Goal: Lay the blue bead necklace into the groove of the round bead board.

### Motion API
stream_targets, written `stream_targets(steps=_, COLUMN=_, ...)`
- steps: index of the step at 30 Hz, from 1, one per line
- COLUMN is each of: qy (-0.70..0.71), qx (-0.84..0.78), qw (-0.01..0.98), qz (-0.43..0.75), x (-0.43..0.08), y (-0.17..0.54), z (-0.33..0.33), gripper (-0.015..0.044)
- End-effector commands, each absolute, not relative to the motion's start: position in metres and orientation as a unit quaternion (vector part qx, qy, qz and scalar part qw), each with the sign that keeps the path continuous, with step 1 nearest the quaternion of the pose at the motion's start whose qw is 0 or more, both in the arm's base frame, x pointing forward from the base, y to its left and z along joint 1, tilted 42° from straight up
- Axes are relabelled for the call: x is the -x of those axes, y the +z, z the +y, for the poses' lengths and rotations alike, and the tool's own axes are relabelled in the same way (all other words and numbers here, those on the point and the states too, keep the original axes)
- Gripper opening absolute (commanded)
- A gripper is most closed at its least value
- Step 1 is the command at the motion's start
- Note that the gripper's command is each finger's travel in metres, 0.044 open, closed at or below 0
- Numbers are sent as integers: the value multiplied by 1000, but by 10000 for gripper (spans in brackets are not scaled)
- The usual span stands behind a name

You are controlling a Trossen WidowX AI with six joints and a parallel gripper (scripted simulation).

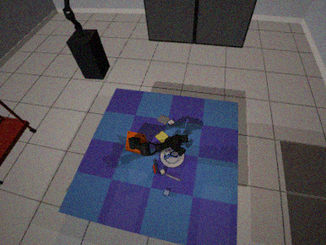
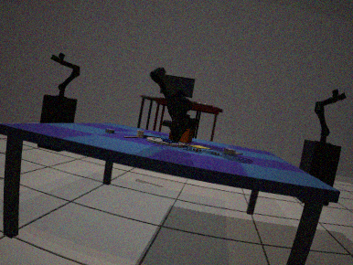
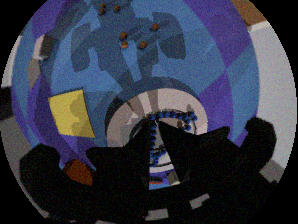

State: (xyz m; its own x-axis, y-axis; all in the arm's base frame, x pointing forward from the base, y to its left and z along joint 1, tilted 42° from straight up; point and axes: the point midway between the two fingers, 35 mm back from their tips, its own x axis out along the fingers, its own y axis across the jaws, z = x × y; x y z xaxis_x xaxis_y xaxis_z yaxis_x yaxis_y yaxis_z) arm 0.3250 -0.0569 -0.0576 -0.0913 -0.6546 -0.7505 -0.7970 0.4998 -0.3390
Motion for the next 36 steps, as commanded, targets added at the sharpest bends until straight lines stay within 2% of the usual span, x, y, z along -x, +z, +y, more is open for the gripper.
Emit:
stream_targets(steps=1, qy=77, qx=494, qw=459, qz=734, x=-325, y=-57, z=-57, gripper=0)
stream_targets(steps=36, qy=79, qx=496, qw=456, qz=735, x=-322, y=-57, z=-48, gripper=0)
